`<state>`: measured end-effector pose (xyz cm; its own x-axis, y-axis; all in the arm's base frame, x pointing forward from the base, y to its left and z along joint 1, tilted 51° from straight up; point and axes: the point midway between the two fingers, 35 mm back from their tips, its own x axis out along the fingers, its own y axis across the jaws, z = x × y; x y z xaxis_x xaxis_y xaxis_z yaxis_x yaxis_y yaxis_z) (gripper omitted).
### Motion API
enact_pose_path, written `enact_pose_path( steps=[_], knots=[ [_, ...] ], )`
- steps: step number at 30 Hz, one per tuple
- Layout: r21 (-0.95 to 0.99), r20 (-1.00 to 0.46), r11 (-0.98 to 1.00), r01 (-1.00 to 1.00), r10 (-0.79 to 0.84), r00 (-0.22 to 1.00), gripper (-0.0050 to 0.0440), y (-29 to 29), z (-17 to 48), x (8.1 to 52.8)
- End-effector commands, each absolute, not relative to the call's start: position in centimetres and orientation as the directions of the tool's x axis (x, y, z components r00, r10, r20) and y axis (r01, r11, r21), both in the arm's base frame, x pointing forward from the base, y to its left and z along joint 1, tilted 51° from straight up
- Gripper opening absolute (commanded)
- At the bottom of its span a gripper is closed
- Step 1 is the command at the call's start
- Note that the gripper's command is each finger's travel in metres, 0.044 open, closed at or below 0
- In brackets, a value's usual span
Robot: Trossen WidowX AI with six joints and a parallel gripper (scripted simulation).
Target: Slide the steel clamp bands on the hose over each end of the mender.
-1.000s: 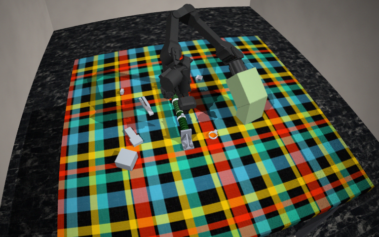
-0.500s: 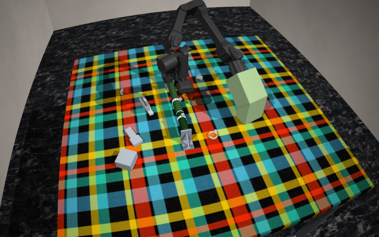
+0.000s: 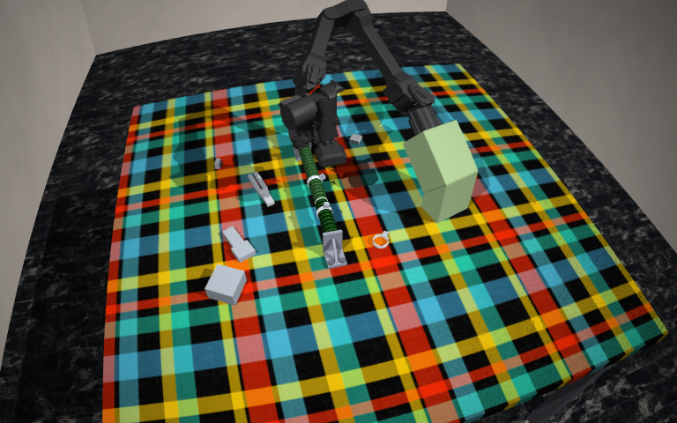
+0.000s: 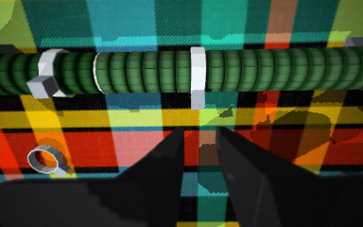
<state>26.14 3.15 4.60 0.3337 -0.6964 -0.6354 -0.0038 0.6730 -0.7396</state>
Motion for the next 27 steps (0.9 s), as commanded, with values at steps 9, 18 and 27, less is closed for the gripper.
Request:
enact_pose_path(
  steps=[9, 18, 27],
  knots=[
    [-0.742, -0.634, 0.67, -0.009, -0.698, 0.331, 0.009, 1.9, 3.5, 26.6],
    [-0.742, -0.634, 0.67, -0.008, -0.698, 0.332, 0.009, 1.1, 2.8, 27.0],
    [-0.744, -0.632, 0.669, -0.008, -0.7, 0.332, 0.009, 0.0, 1.9, 27.4]
  ],
)
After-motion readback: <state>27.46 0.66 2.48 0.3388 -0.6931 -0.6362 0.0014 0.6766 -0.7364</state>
